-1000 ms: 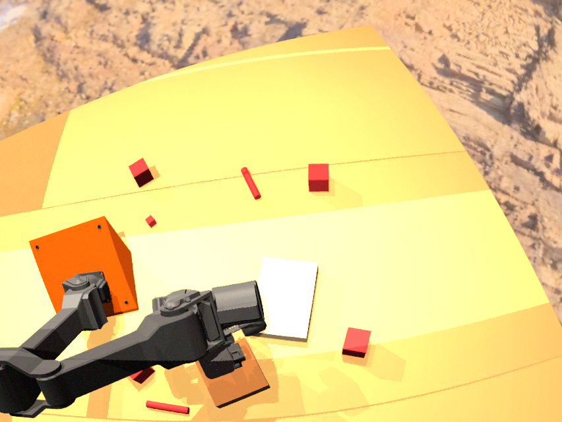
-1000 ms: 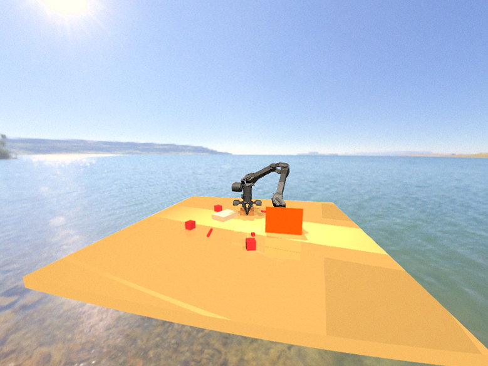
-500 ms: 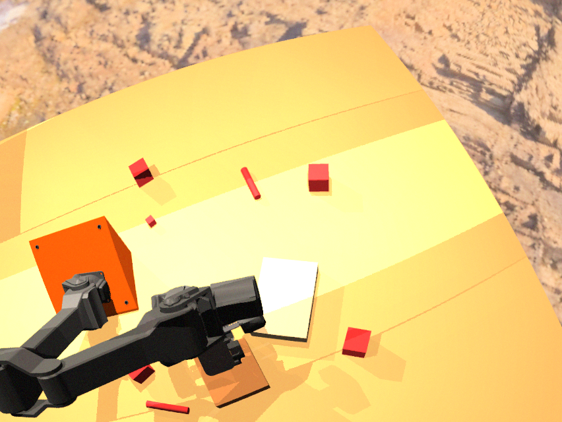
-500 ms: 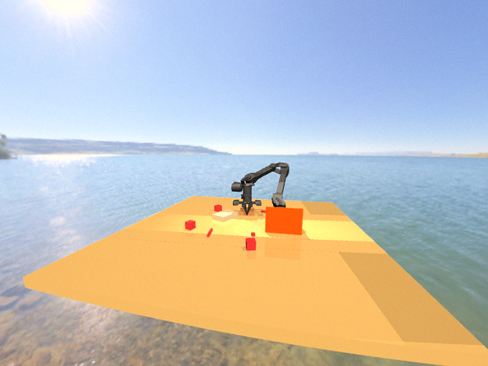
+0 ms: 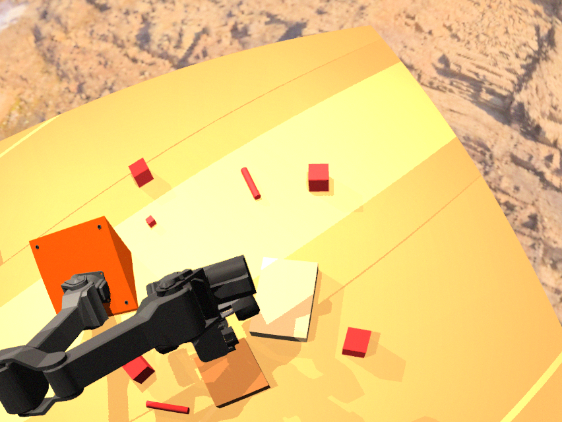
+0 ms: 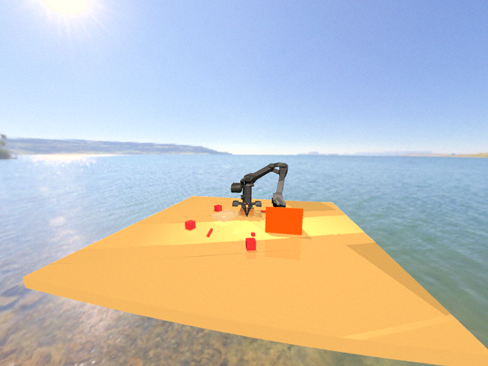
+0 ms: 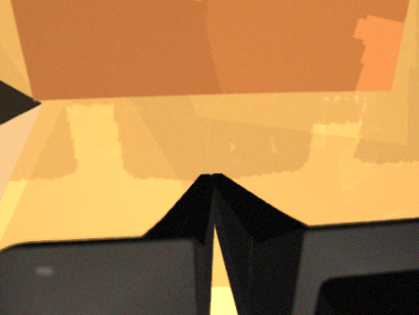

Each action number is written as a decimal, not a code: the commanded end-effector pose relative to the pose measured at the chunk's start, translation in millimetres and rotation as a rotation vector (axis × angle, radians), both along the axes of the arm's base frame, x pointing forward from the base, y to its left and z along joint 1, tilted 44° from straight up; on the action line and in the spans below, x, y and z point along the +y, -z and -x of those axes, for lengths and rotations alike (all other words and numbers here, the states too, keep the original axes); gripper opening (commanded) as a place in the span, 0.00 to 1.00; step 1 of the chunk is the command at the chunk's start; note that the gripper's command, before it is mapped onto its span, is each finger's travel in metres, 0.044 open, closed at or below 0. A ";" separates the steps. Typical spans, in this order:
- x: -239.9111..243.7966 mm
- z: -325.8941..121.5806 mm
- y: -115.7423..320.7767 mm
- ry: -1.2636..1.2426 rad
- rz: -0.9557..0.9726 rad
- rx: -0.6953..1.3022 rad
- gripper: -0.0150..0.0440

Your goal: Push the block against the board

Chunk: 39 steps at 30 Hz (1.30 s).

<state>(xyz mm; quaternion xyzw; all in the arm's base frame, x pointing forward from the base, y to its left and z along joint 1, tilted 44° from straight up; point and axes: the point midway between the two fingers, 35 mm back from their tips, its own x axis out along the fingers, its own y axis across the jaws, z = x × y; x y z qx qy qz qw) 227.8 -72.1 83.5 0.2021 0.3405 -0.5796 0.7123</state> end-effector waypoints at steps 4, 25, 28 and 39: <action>6.4 4.1 8.4 0.005 0.006 -0.001 0.25; 36.4 14.4 -38.4 -0.132 0.023 0.132 0.25; 31.8 17.4 -42.5 -0.207 0.031 0.204 0.25; 15.7 29.9 -56.6 -0.482 0.065 0.467 0.25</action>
